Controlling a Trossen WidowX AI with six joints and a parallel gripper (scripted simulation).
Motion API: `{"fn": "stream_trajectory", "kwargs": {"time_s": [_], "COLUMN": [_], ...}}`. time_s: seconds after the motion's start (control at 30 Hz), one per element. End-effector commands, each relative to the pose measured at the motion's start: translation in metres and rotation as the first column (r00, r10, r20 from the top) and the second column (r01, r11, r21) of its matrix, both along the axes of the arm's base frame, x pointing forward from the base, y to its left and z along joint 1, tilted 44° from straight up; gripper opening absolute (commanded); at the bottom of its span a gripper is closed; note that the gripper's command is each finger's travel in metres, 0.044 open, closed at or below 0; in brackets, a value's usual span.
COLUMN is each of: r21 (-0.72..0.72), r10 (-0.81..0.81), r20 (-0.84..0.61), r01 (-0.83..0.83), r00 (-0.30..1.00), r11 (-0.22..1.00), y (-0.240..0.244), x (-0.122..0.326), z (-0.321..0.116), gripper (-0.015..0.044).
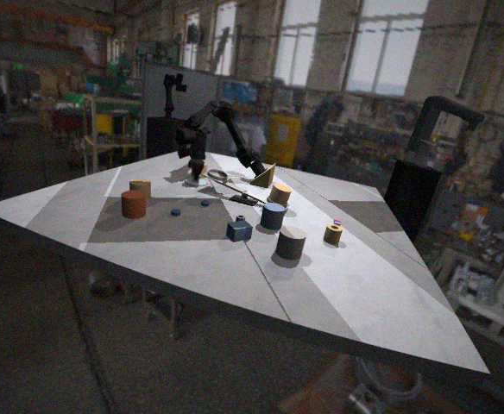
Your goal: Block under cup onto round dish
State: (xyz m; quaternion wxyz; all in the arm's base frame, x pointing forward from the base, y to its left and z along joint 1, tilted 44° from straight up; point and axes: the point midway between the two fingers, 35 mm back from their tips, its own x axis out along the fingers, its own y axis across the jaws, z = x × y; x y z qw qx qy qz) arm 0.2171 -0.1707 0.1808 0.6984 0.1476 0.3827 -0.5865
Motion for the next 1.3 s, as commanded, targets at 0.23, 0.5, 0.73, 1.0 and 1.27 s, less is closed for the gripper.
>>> {"fn": "stream_trajectory", "kwargs": {"time_s": [0.23, 0.5, 0.73, 1.0, 1.27], "r21": [0.0, 0.003, 0.041, 0.008, 0.013], "r10": [0.0, 0.002, 0.021, 0.004, 0.014], "r20": [0.0, 0.003, 0.032, -0.009, -0.003], "r01": [0.0, -0.002, -0.022, -0.004, -0.014], "r00": [1.0, 1.0, 0.999, 1.0, 1.0], "r11": [1.0, 1.0, 0.999, 1.0, 1.0], "y": [0.0, 0.001, 0.02, 0.041, 0.066], "x": [0.0, 0.001, 0.007, -0.001, -0.004], "z": [0.0, 0.0, 0.013, 0.039, 0.064], "gripper": [0.021, 0.042, 0.044, 0.044, 0.044]}}
